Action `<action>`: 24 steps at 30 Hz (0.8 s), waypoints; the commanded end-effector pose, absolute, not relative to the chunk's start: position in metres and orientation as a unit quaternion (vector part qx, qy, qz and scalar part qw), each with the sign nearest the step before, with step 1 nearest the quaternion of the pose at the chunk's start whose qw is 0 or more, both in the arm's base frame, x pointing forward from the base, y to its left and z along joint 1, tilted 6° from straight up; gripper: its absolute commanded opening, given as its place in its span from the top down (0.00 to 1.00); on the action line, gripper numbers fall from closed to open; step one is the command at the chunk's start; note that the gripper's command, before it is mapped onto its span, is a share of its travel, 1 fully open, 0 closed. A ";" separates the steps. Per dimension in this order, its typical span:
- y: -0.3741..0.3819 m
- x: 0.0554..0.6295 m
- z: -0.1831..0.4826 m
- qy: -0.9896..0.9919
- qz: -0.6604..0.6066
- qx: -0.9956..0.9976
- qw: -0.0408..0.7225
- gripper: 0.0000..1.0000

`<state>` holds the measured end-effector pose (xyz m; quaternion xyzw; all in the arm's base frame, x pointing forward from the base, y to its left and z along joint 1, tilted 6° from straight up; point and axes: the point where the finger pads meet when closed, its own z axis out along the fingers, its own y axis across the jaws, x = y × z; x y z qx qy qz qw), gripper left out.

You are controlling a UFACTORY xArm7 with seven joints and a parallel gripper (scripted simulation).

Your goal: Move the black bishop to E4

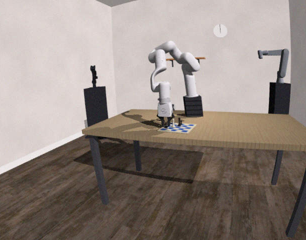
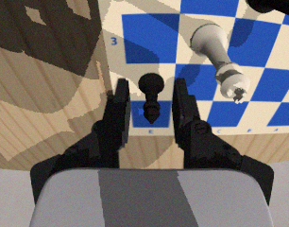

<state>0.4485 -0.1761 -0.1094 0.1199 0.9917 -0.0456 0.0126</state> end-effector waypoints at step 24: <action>-0.171 0.449 -0.047 0.992 -0.046 0.120 0.015 0.63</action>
